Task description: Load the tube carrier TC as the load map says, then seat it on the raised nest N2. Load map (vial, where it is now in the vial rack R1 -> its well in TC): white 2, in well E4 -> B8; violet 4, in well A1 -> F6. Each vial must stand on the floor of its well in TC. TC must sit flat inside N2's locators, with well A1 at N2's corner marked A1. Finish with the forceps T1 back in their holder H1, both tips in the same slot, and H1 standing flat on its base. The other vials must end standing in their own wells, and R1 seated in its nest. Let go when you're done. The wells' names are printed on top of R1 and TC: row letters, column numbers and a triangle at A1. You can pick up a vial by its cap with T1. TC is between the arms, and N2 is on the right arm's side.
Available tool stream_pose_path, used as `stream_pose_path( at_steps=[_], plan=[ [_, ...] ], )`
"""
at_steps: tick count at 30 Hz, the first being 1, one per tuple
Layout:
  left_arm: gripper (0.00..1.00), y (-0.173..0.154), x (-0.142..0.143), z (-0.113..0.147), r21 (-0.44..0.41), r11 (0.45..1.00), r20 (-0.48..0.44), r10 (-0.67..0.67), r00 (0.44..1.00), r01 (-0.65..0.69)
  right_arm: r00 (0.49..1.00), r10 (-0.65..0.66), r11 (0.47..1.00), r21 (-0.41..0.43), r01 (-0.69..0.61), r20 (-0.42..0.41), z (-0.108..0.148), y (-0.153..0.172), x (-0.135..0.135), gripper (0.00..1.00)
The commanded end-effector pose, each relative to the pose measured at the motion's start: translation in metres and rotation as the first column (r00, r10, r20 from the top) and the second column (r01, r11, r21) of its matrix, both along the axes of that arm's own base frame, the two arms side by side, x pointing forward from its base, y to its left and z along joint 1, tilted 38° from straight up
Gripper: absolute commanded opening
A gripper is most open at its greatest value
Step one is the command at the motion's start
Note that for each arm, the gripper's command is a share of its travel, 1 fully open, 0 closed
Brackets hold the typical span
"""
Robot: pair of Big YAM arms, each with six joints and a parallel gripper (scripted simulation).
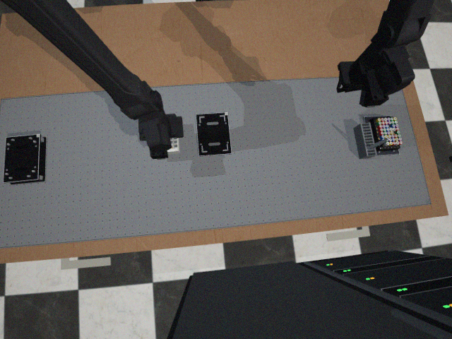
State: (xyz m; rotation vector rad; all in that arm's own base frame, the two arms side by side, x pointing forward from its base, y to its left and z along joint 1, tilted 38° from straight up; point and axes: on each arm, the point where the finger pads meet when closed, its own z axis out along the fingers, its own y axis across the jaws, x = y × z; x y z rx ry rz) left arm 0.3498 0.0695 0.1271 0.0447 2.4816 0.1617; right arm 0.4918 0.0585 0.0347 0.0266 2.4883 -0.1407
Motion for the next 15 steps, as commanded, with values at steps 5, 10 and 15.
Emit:
stream_pose_path(
  at_steps=[5, 10, 15],
  plan=[
    [0.25, 0.0, 0.005, 0.01, 0.003, 1.0, 0.02, 0.004, 1.0, -0.004, 0.999, 0.004, 1.0, -0.003, -0.004, 0.038, 0.016, -0.016, 0.003, 0.0],
    [0.25, 0.0, 0.005, 0.01, 0.003, 1.0, 0.02, 0.004, 1.0, -0.004, 0.999, 0.004, 1.0, -0.003, -0.004, 0.039, 0.017, -0.025, 0.003, 0.0],
    [0.25, 0.0, 0.005, 0.01, 0.003, 1.0, 0.02, 0.004, 1.0, -0.004, 0.999, 0.005, 1.0, -0.004, -0.004, 0.041, 0.018, -0.03, 0.004, 0.0]
  ],
)
